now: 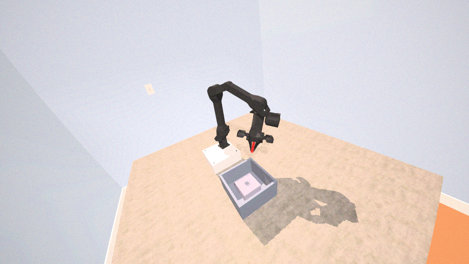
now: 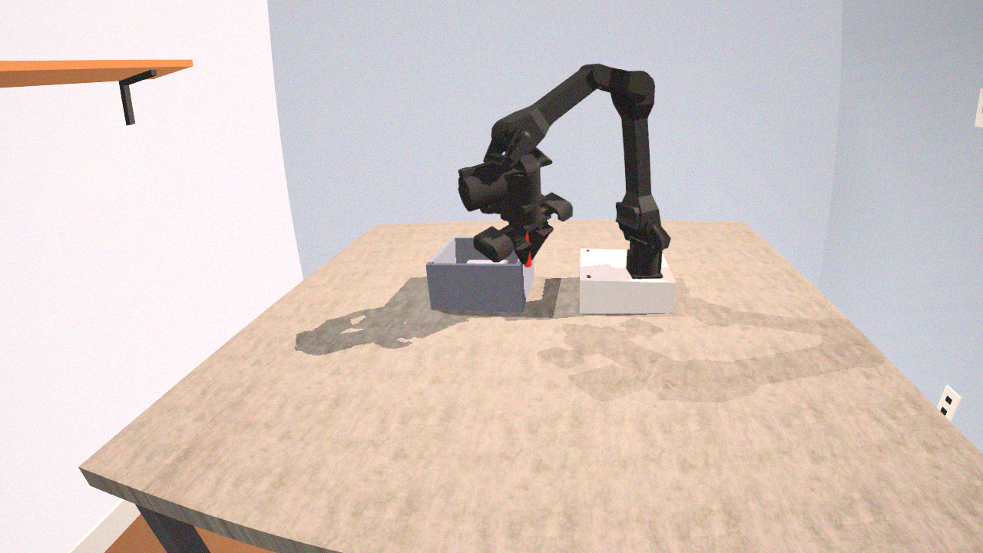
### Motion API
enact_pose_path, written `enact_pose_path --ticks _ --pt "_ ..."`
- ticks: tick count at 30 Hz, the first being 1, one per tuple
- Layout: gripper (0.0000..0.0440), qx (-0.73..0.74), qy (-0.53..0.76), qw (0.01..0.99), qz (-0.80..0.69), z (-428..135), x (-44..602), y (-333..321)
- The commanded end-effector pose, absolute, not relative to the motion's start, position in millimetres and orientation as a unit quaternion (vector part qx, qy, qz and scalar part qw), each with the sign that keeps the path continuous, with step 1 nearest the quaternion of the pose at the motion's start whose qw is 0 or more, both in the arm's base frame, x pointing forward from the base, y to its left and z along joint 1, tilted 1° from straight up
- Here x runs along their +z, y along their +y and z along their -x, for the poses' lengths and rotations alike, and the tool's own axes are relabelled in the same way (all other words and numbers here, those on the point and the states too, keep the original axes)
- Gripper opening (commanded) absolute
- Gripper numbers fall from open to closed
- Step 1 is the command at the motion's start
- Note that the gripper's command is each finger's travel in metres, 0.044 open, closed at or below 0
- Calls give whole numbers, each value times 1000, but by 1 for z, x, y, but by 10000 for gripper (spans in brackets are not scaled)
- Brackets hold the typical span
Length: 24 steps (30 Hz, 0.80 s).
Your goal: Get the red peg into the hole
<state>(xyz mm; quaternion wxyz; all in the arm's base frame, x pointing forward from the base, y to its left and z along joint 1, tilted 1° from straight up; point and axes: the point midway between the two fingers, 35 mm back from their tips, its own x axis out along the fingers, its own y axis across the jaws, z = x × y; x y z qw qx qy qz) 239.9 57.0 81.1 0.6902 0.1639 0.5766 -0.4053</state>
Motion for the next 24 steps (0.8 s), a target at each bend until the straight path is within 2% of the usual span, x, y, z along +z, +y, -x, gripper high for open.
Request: enact_pose_path --ticks 1,24 --pt "0 -416 563 693 -175 -249 89 46" --pt "0 -449 523 684 -237 -310 87 -49"
